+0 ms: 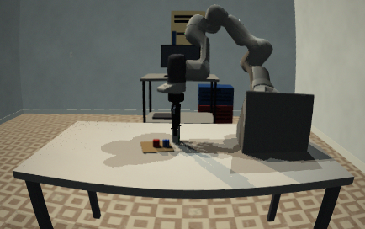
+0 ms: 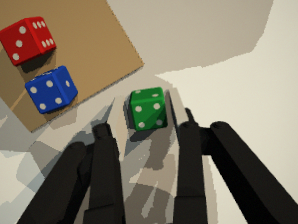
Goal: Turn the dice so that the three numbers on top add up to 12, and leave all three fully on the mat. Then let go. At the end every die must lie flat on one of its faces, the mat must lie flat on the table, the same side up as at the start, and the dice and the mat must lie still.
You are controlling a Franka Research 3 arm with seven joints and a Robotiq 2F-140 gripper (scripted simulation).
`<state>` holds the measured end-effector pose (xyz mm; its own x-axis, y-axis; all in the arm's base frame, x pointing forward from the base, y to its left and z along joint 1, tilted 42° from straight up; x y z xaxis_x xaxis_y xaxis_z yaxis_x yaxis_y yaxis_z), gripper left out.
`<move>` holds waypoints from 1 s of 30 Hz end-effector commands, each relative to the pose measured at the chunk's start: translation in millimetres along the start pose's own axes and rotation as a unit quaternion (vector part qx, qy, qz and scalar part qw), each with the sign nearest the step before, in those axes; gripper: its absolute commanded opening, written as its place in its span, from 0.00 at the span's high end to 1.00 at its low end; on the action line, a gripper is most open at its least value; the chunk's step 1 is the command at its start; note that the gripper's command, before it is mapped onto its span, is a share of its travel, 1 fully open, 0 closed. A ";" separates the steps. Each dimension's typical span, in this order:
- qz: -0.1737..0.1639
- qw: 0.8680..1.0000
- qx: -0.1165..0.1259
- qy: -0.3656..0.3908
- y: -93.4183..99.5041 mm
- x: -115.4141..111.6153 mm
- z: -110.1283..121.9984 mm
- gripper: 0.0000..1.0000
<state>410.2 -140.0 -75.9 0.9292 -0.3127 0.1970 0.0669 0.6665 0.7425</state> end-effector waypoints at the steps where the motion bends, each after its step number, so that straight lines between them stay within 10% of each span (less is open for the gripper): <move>1: 0.001 1.000 0.001 -0.001 -0.7 0.3 -0.8 0.72; 2: 0.001 1.000 0.001 -0.001 -0.7 0.3 -0.8 0.84; 30: 0.001 1.000 0.001 -0.001 -0.7 0.3 -0.8 0.84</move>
Point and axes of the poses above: the point where the finger pads meet when closed, its own y axis back along the fingers, its own z axis across the jaws, x = y × z, the point moved 2 cm from there along y, back along the fingers, and after that the axes turned 13 degrees about -y, right-handed, at the moved point
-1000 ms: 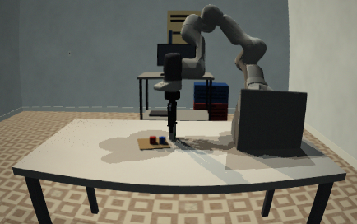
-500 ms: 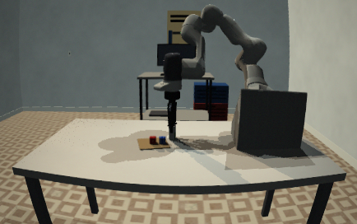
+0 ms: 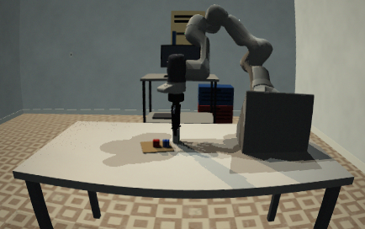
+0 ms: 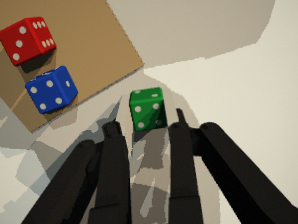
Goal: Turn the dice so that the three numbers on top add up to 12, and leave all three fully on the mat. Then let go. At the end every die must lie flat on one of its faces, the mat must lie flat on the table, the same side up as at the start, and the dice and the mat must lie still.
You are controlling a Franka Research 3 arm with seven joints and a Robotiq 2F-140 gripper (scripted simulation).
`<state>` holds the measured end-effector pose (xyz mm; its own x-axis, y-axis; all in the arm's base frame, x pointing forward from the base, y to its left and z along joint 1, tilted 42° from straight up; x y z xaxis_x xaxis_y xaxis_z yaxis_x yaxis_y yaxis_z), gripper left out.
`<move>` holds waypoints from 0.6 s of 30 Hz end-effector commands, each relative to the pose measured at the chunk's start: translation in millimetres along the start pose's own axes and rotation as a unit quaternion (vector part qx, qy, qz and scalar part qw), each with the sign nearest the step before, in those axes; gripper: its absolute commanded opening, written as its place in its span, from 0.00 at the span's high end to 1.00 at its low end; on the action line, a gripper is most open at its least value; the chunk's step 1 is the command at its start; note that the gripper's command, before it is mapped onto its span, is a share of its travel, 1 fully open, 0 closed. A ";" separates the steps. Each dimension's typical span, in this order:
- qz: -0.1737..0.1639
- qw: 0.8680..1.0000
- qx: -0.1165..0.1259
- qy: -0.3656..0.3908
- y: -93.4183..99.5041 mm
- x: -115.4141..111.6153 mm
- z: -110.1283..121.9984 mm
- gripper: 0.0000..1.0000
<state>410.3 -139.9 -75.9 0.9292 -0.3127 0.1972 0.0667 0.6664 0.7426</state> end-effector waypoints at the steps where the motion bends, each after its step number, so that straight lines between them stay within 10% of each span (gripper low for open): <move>1: 0.001 1.000 0.001 -0.001 -0.8 0.3 -0.8 0.84; 18: 0.001 1.000 0.001 -0.001 38.7 0.2 -0.7 0.84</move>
Point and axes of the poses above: the point where the finger pads meet when closed, its own y axis back along the fingers, its own z axis across the jaws, x = y × z, the point moved 2 cm from there along y, back along the fingers, and after that the axes turned 13 degrees about -y, right-handed, at the moved point
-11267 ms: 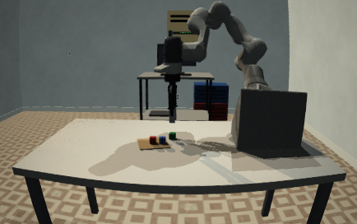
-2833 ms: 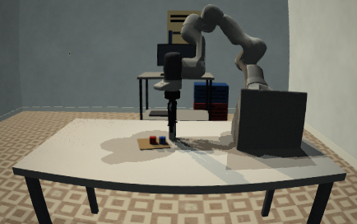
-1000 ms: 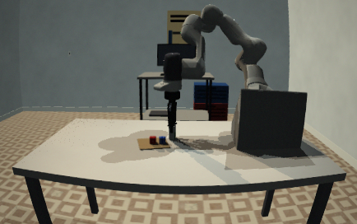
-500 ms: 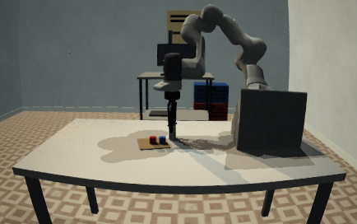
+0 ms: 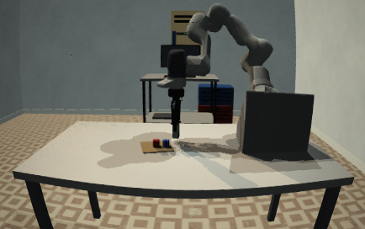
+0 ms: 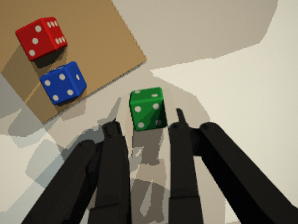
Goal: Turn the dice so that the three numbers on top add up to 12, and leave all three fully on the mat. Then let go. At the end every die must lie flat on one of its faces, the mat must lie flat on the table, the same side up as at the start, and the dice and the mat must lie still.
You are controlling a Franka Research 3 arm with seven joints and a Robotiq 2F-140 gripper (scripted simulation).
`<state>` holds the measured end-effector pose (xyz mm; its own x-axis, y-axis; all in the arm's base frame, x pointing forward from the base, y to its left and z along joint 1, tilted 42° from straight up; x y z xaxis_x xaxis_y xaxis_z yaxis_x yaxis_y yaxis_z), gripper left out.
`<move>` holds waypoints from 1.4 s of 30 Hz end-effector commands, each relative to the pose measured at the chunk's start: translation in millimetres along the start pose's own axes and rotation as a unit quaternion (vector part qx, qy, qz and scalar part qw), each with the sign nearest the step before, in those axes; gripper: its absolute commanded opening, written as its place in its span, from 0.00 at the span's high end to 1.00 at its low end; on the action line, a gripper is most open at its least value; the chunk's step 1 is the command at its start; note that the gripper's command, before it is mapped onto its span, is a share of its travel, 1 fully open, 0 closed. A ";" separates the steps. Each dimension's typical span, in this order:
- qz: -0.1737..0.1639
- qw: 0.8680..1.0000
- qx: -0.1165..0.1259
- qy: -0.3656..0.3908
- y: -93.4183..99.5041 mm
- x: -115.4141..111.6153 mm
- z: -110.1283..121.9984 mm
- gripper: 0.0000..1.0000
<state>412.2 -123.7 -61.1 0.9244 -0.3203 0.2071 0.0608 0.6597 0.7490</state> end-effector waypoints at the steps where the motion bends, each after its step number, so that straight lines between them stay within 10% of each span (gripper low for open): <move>1: 0.000 1.000 -0.004 0.006 24.4 0.6 1.3 0.84; 10: 0.000 1.000 -0.004 0.006 75.5 0.6 0.8 0.84; 23: 0.000 1.000 -0.004 0.002 77.3 0.8 0.1 0.84; 42: -0.006 0.977 -0.007 -0.214 76.1 10.9 -44.2 0.84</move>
<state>442.7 -50.5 -26.1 0.7865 -0.5023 0.3593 0.0791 0.6590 0.7480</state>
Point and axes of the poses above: the point where the finger pads meet when closed, its own y axis back along the fingers, its own z axis across the jaws, x = y × z, the point moved 2 cm from there along y, back along the fingers, and after that the axes turned 13 degrees about -y, right-handed, at the moved point
